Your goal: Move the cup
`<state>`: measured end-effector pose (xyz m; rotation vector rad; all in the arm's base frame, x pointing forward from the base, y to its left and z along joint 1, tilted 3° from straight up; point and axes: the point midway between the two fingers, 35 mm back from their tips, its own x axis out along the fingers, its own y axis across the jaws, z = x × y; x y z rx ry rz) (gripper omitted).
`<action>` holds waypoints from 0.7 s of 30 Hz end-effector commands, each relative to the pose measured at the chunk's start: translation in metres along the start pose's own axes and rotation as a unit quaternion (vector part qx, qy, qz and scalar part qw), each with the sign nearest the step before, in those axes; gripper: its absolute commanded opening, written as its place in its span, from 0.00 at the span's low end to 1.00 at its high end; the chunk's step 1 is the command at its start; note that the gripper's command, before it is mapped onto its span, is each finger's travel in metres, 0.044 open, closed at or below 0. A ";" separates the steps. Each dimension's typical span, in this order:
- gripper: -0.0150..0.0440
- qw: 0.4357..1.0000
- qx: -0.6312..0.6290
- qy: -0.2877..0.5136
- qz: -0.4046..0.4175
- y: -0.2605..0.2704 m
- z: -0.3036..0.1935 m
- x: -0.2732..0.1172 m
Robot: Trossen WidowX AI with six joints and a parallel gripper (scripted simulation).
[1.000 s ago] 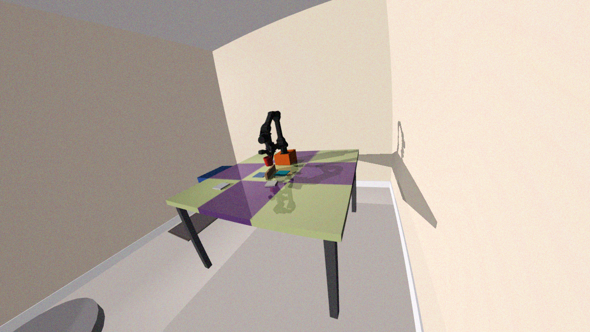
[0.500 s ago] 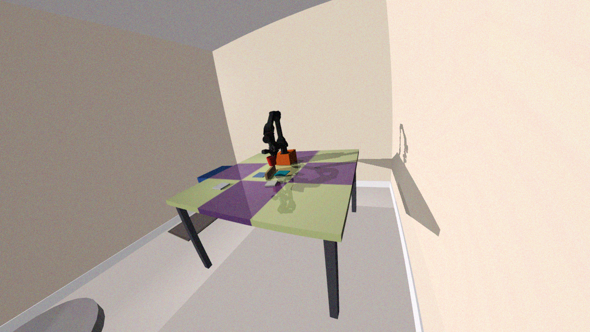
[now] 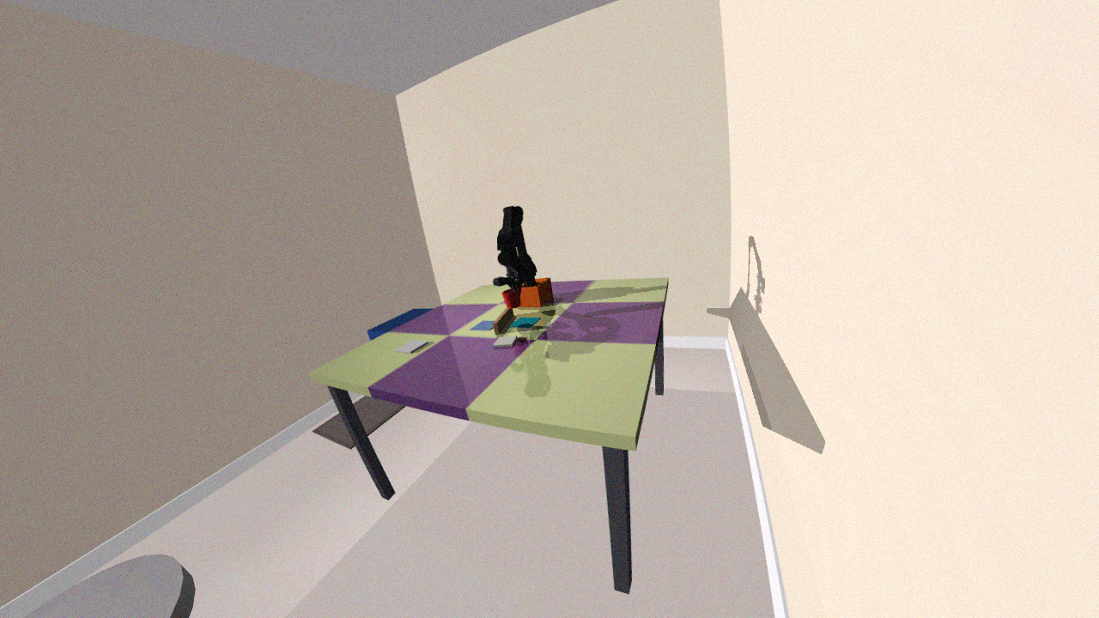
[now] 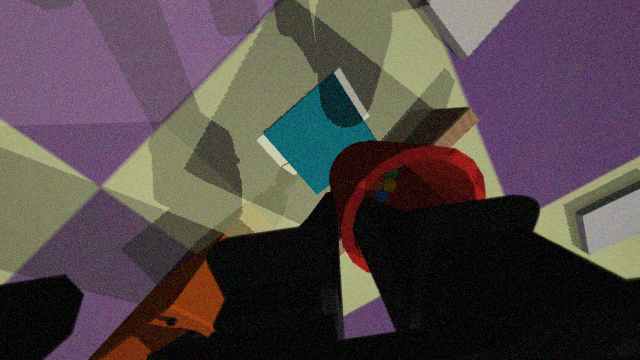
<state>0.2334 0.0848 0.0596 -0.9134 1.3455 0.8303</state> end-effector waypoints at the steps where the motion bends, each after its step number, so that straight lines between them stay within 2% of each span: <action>1: 0.25 1.000 0.001 0.002 0.000 0.006 0.004 0.000; 21: 0.25 1.000 0.001 0.002 0.001 0.027 0.020 0.004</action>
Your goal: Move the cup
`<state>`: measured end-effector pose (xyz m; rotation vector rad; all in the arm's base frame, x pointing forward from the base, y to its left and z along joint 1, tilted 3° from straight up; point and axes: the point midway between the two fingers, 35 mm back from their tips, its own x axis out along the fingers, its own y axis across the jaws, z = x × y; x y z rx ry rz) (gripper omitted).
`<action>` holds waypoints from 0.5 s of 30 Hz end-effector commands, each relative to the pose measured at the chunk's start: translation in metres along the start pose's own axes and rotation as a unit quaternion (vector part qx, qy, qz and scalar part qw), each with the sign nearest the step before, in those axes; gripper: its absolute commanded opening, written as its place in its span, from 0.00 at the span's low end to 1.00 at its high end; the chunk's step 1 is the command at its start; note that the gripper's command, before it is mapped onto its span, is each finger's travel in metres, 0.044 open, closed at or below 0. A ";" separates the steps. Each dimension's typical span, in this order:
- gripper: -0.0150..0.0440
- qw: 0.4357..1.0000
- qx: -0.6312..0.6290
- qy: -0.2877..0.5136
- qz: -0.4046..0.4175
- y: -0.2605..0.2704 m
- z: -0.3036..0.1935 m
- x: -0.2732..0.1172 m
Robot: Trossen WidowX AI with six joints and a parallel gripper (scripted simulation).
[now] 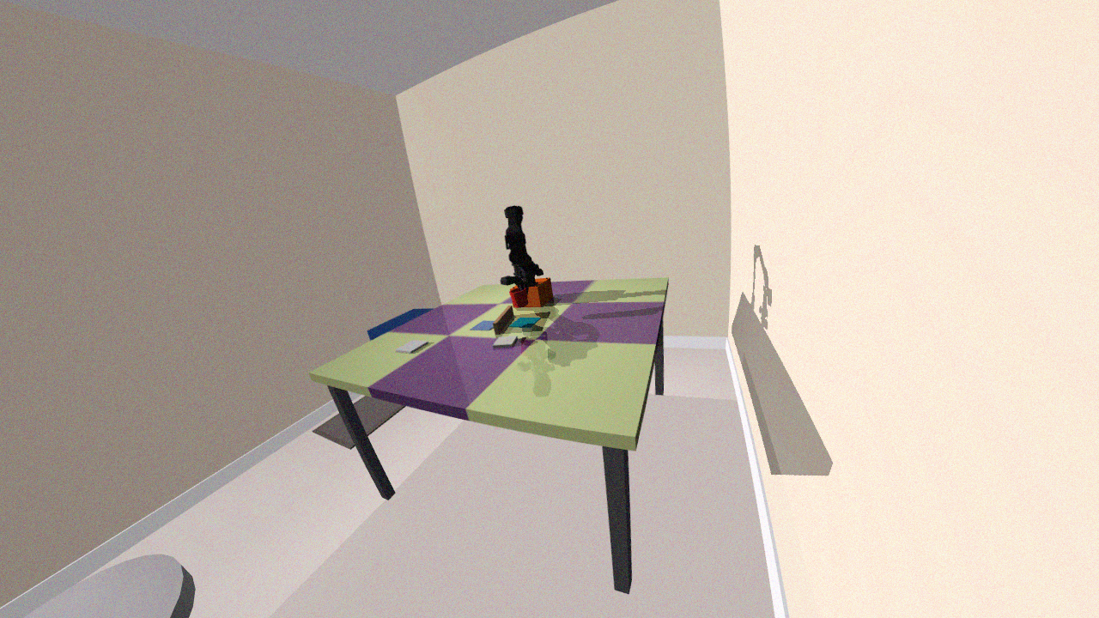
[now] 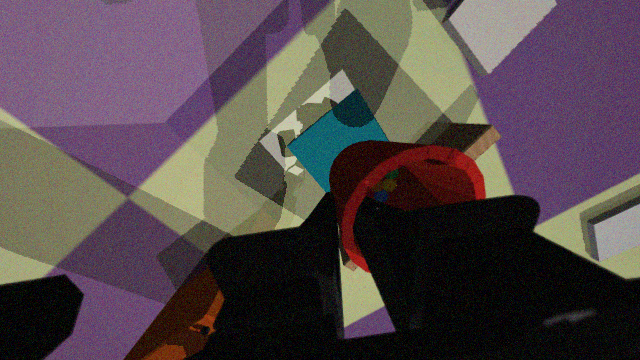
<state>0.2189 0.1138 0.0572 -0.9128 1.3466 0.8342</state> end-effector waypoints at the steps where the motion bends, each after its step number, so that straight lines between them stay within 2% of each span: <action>1: 0.25 1.000 0.002 0.002 -0.001 0.001 0.000 0.005; 15: 0.25 1.000 0.002 0.002 -0.001 0.001 0.002 0.028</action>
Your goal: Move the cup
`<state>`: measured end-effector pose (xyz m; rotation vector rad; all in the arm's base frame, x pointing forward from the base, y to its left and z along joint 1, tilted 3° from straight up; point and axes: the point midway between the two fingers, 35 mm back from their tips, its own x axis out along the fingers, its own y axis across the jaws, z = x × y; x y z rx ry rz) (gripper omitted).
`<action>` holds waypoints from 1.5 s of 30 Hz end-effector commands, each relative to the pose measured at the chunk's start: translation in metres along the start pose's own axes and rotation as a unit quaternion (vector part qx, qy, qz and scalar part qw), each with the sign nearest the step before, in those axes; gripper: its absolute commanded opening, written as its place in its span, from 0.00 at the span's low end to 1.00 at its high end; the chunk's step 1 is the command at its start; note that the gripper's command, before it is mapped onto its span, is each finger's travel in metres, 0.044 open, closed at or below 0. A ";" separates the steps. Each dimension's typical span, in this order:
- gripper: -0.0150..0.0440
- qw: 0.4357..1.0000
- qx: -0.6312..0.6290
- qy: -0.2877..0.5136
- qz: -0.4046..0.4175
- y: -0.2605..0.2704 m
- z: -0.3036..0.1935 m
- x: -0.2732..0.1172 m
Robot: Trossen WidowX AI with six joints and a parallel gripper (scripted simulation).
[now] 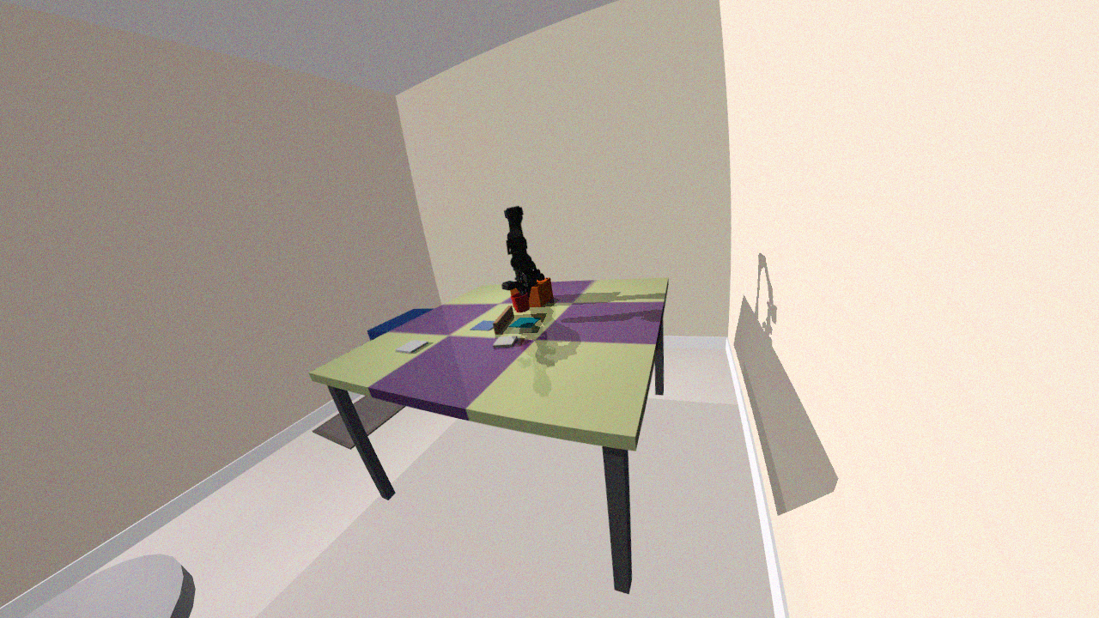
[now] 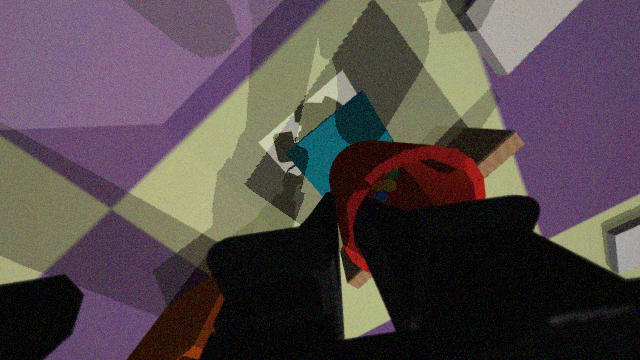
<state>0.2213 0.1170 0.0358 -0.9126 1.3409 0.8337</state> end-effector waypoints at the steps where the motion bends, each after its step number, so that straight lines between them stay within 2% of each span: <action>1: 0.25 1.000 0.002 0.004 0.000 0.001 -0.001 0.008; 30: 0.25 1.000 0.002 0.004 0.001 0.004 -0.002 0.052; 45: 0.25 1.000 0.000 0.001 0.001 0.004 0.000 0.050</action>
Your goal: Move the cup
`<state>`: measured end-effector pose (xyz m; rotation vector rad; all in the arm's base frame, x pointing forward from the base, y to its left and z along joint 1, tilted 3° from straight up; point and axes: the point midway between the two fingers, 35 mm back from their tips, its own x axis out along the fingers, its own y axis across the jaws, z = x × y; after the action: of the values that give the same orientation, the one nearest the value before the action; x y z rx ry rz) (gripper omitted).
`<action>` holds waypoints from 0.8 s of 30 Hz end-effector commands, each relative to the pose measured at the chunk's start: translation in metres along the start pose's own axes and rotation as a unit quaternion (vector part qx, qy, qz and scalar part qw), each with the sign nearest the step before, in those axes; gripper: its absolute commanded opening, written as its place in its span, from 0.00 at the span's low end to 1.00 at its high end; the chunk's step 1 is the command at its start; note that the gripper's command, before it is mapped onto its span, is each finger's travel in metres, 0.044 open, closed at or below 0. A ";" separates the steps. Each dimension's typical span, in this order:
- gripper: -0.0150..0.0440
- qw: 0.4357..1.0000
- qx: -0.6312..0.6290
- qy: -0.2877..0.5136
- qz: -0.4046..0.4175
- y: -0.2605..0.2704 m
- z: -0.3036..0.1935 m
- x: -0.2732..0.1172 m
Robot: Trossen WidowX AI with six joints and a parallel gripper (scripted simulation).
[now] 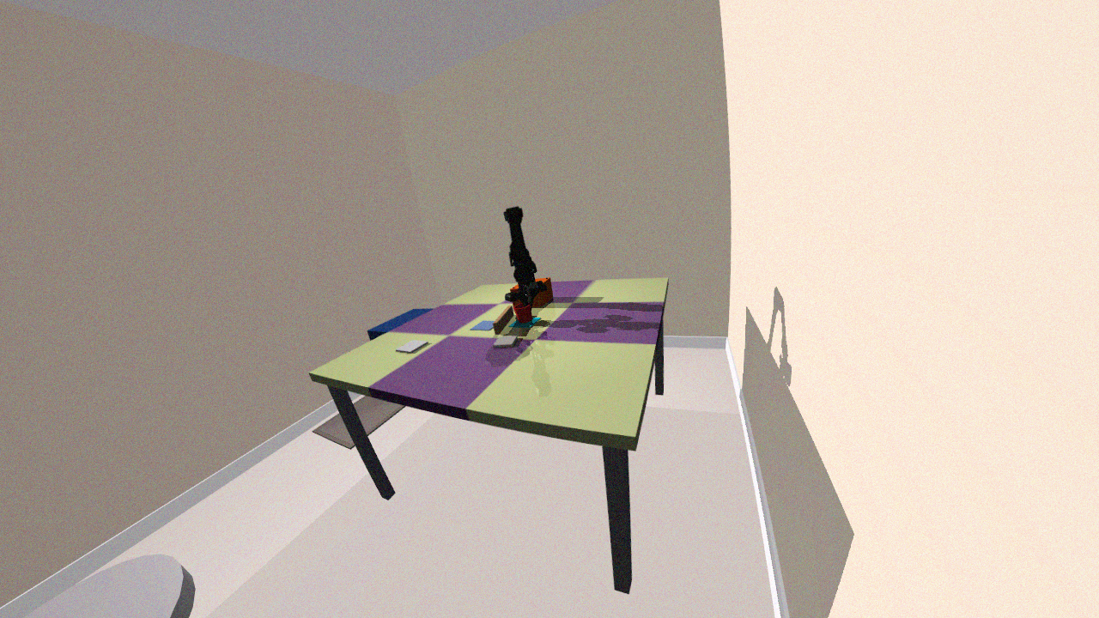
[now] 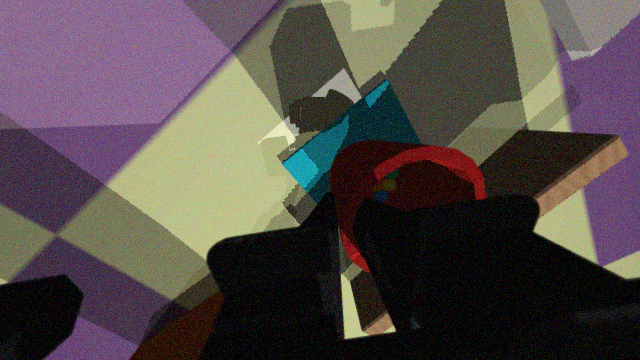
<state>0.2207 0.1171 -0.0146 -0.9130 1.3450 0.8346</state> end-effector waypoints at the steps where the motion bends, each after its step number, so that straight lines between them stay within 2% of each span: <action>1: 0.25 1.000 0.000 0.000 0.000 0.000 0.000 0.000; 6: 0.47 1.000 0.000 0.000 0.000 0.000 0.000 0.000; 24: 0.47 1.000 0.001 0.001 0.000 -0.001 0.001 -0.016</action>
<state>0.2203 0.1176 -0.0038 -0.9152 1.3468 0.8371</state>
